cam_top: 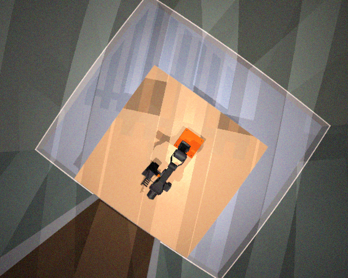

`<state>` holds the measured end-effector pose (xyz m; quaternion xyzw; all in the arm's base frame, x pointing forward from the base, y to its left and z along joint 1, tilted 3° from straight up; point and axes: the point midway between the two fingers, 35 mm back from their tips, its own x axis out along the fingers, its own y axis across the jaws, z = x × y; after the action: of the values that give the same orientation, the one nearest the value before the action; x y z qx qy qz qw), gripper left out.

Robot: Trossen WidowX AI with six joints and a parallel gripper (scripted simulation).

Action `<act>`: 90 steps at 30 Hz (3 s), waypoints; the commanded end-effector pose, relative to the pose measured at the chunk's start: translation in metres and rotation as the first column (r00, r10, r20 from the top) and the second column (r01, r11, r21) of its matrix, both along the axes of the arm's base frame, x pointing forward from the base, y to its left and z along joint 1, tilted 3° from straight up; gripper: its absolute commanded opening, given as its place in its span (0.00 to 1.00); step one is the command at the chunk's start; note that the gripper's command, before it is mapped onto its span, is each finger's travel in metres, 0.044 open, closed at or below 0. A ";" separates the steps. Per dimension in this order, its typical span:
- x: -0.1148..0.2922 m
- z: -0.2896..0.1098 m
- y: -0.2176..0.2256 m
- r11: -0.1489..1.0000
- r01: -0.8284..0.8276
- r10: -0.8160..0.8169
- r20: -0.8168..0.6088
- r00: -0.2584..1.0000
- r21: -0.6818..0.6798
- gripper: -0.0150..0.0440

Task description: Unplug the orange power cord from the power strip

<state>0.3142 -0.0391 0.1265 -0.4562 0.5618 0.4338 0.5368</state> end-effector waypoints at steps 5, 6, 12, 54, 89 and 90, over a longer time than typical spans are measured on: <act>0.000 -0.008 -0.001 1.000 -0.005 0.005 0.004 1.000 -0.003 0.53; 0.000 -0.009 -0.001 1.000 -0.005 0.005 0.004 1.000 -0.003 0.53; 0.000 -0.007 -0.001 1.000 0.000 0.000 0.004 1.000 0.000 0.34; 0.010 -0.007 0.051 1.000 -0.003 0.003 0.005 1.000 0.004 0.25; 0.017 0.001 0.103 1.000 -0.005 0.005 0.006 1.000 0.008 1.00; 0.017 0.001 0.103 1.000 -0.005 0.005 0.006 1.000 0.008 1.00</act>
<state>0.3306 0.0631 0.1263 -0.4578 0.5567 0.4380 0.5373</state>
